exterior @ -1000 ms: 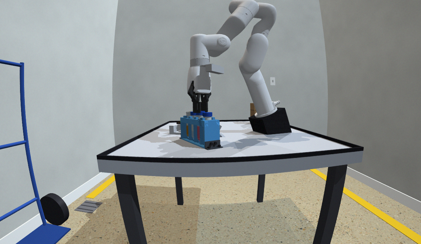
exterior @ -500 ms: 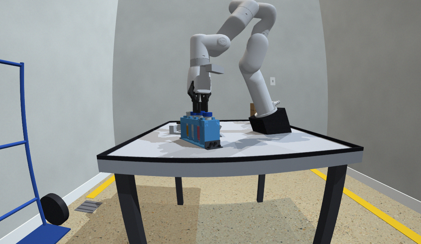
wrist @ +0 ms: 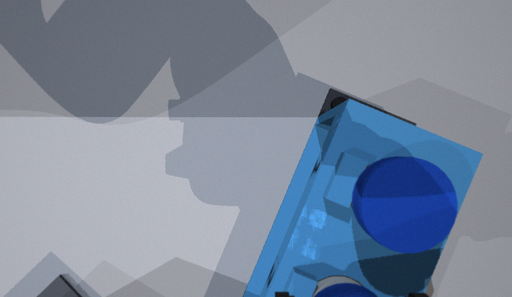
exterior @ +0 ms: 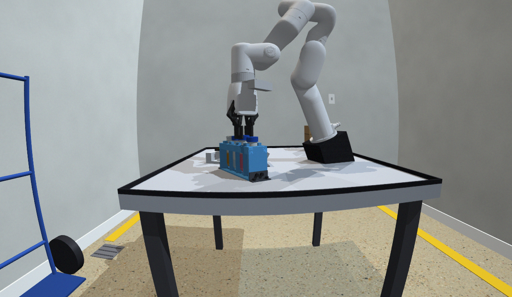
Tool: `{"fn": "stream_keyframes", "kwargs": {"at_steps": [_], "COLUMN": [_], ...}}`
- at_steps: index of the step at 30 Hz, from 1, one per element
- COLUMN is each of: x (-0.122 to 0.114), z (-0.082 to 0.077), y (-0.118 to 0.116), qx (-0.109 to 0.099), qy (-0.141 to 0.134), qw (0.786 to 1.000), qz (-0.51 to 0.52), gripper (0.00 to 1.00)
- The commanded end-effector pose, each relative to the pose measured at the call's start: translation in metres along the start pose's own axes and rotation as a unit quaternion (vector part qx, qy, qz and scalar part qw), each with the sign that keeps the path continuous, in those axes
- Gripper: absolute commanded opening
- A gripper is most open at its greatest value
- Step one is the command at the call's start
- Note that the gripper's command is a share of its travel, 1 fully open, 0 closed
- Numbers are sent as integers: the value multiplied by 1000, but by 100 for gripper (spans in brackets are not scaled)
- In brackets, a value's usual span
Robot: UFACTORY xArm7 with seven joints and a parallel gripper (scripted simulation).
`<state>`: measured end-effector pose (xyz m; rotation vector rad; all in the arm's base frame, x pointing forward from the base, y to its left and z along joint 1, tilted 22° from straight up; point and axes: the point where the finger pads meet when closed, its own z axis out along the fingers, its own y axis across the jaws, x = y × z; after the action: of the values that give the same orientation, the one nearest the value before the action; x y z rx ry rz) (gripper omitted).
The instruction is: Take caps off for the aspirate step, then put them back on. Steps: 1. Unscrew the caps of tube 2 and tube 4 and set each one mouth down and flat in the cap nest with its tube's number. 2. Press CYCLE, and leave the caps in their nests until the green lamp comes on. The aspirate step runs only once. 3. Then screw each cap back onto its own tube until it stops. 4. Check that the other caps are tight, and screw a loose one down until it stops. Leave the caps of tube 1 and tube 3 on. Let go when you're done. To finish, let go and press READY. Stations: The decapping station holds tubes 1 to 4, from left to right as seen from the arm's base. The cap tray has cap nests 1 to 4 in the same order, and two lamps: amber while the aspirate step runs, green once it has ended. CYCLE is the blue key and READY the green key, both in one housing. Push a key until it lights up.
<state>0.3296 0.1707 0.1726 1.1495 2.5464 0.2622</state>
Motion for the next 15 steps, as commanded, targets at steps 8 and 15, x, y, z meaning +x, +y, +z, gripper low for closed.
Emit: {"fn": "stream_keyframes", "kwargs": {"at_steps": [8,15], "x": [0,0], "z": [2,2], "y": [1,1], "qx": [-1,-1], "qy": [-1,-1], "qw": [1000,1000], "qz": [1,1], "gripper": [0,0]}}
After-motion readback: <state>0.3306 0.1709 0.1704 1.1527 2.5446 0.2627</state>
